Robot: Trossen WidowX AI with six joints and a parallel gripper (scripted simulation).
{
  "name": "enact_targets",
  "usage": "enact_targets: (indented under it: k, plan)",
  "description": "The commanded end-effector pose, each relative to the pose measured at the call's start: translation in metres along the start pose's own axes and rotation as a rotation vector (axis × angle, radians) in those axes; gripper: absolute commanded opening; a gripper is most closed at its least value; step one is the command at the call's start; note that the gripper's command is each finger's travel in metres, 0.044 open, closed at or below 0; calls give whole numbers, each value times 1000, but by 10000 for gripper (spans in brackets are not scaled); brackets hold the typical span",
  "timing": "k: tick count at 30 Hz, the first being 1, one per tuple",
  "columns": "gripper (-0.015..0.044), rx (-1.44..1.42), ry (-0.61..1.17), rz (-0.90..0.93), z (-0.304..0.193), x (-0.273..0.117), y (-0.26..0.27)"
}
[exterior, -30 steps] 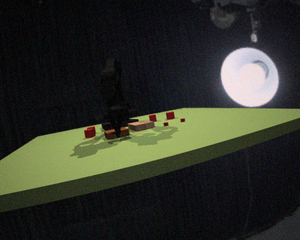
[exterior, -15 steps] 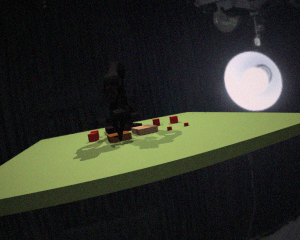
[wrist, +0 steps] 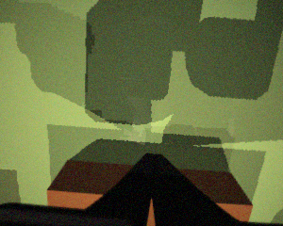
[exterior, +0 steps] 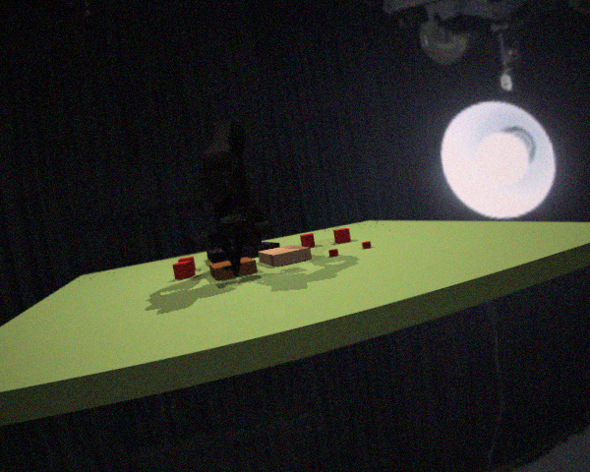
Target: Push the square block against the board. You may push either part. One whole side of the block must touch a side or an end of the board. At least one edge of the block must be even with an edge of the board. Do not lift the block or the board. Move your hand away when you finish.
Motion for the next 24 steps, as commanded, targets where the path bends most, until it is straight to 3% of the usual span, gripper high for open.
enact_targets:
  k: [1, 13, 24]
  plan:
    - [0, -1, 19, 4, -10, 5, 1]
    - [0, -1, 20, 4, -29, 7, 2]
    - [0, -1, 19, 4, -15, 6, 1]
Point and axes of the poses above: the point midway between the two fingers, 35 mm back from their tips, its own x axis out along the fingers, its own y axis across the jaws, z = x × y, the point moved 1 cm from there along -x, back along the fingers, and after that the axes turned 2 degrees about x, right-handed, at the moved point
